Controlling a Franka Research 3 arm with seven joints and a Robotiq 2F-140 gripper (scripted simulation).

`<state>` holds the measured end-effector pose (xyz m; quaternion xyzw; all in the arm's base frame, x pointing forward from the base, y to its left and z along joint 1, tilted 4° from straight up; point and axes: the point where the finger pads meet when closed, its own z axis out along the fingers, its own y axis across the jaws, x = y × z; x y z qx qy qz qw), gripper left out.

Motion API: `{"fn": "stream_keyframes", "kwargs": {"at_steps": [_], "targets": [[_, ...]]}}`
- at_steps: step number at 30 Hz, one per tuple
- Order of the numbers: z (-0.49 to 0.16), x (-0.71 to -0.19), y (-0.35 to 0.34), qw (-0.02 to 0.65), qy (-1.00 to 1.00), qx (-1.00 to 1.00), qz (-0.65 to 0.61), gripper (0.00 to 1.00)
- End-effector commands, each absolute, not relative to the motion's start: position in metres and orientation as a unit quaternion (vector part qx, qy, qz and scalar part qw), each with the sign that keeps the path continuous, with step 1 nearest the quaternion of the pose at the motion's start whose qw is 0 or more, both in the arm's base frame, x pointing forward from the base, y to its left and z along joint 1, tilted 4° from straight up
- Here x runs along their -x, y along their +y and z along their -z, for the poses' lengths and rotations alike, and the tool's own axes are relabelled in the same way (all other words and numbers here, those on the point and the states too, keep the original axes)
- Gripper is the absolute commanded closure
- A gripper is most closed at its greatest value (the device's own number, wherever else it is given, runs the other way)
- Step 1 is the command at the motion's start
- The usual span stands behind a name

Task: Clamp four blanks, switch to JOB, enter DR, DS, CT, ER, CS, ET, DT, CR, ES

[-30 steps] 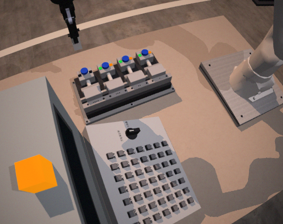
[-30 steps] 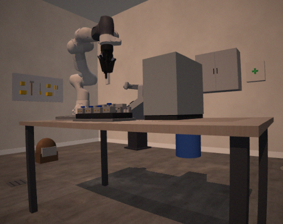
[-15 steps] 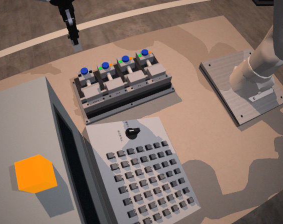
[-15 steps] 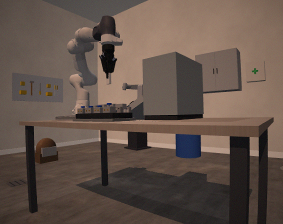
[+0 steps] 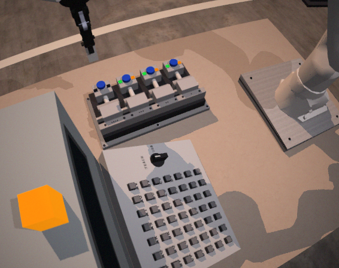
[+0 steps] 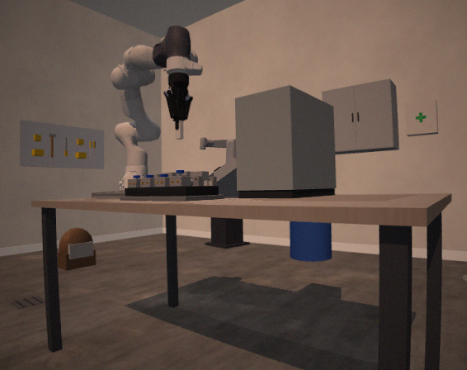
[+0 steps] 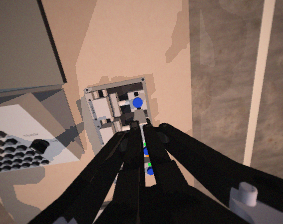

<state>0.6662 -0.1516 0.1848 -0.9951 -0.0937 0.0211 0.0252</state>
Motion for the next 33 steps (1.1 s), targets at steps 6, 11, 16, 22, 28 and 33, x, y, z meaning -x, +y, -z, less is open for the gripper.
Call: {"fn": "stream_keyframes", "kwargs": {"at_steps": [6,11,16,22,28,33], "targets": [[-0.185,-0.666,-0.151,0.025,-0.098,0.995,-0.022,1.00],[-0.182,-0.666,-0.151,0.025,-0.098,0.995,-0.022,1.00],[-0.176,-0.666,-0.151,0.025,-0.099,0.995,-0.022,1.00],[-0.169,-0.666,-0.150,0.025,-0.099,0.995,-0.022,1.00],[-0.153,-0.665,-0.150,0.025,-0.099,0.995,-0.022,1.00],[-0.136,-0.664,-0.149,0.025,-0.099,0.995,-0.022,1.00]]}}
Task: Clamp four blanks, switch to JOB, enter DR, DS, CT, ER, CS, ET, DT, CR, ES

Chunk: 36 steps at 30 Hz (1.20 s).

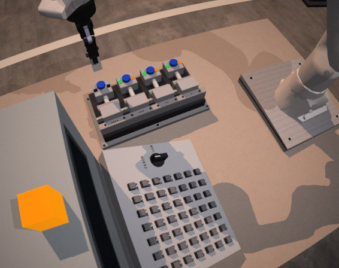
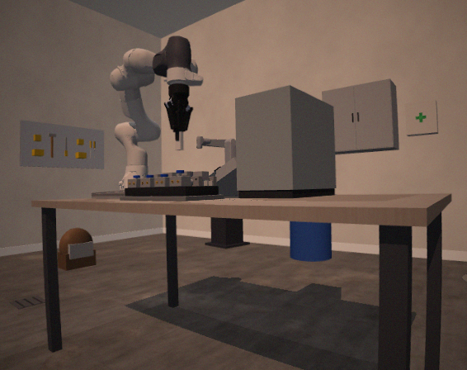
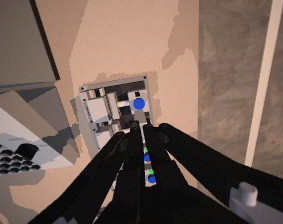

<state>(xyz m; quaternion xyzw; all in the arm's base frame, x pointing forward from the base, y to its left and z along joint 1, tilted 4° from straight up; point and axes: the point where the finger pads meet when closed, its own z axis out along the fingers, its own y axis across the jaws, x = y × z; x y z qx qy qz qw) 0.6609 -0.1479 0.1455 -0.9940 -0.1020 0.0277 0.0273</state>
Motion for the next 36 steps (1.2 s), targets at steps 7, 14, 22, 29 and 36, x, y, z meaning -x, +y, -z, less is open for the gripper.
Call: {"fn": "stream_keyframes", "kwargs": {"at_steps": [7,14,22,29,36], "targets": [[-0.118,-0.664,-0.148,0.025,-0.099,0.995,-0.022,1.00],[-0.096,-0.663,-0.147,0.025,-0.099,0.995,-0.022,1.00],[-0.083,-0.663,-0.147,0.025,-0.099,0.995,-0.022,1.00],[-0.076,-0.662,-0.146,0.025,-0.099,0.995,-0.022,1.00],[-0.076,-0.662,-0.146,0.025,-0.099,0.995,-0.022,1.00]]}}
